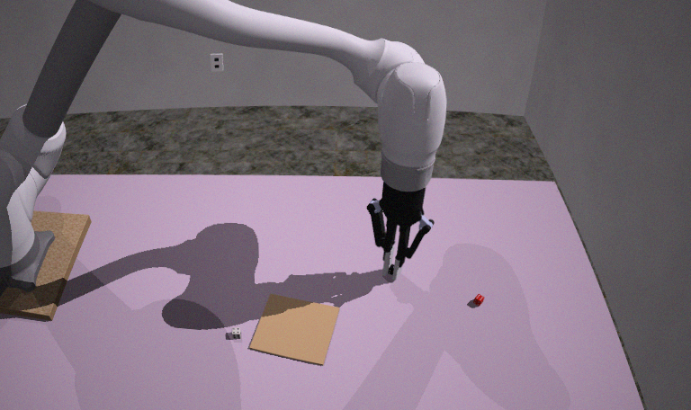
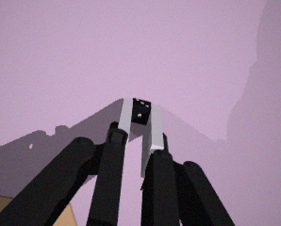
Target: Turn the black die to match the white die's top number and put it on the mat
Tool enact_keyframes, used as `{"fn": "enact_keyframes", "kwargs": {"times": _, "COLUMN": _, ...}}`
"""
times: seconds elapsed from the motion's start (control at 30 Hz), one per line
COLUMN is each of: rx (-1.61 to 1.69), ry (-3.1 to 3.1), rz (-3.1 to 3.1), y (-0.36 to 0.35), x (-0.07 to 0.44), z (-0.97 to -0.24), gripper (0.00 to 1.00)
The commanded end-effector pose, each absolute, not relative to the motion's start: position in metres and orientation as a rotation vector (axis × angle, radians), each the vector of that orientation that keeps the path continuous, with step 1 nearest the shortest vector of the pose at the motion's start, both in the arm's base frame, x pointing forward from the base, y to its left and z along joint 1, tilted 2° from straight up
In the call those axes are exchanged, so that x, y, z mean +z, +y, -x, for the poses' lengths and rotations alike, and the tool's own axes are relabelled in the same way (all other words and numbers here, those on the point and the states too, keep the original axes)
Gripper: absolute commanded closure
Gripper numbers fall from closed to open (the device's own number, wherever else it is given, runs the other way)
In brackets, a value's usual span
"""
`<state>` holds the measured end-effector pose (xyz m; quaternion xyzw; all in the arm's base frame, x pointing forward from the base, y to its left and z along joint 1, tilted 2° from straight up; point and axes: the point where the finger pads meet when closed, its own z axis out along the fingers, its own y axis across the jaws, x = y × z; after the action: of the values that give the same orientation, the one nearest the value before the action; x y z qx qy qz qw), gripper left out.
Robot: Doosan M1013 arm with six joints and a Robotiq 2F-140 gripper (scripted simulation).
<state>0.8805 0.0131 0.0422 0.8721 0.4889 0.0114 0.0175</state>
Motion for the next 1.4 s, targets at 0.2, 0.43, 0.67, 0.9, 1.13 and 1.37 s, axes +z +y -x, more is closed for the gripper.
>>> {"fn": "enact_keyframes", "kwargs": {"times": 0.2, "rx": 0.036, "ry": 1.519, "rz": -2.710, "y": 0.013, "x": 0.046, "z": -0.880, "gripper": 0.84}}
{"fn": "enact_keyframes", "kwargs": {"times": 0.43, "rx": 0.036, "ry": 1.519, "rz": -2.710, "y": 0.014, "x": 0.084, "z": -0.879, "gripper": 0.84}}
{"fn": "enact_keyframes", "kwargs": {"times": 0.67, "rx": 0.036, "ry": 1.519, "rz": -2.710, "y": 0.015, "x": 0.132, "z": -0.877, "gripper": 0.84}}
{"fn": "enact_keyframes", "kwargs": {"times": 0.9, "rx": 0.036, "ry": 1.519, "rz": -2.710, "y": 0.015, "x": 0.142, "z": -0.877, "gripper": 0.84}}
{"fn": "enact_keyframes", "kwargs": {"times": 1.13, "rx": 0.036, "ry": 1.519, "rz": -2.710, "y": 0.015, "x": 0.142, "z": -0.877, "gripper": 0.84}}
{"fn": "enact_keyframes", "kwargs": {"times": 1.37, "rx": 0.035, "ry": 1.551, "rz": -2.691, "y": 0.013, "x": 0.142, "z": -0.875, "gripper": 0.84}}
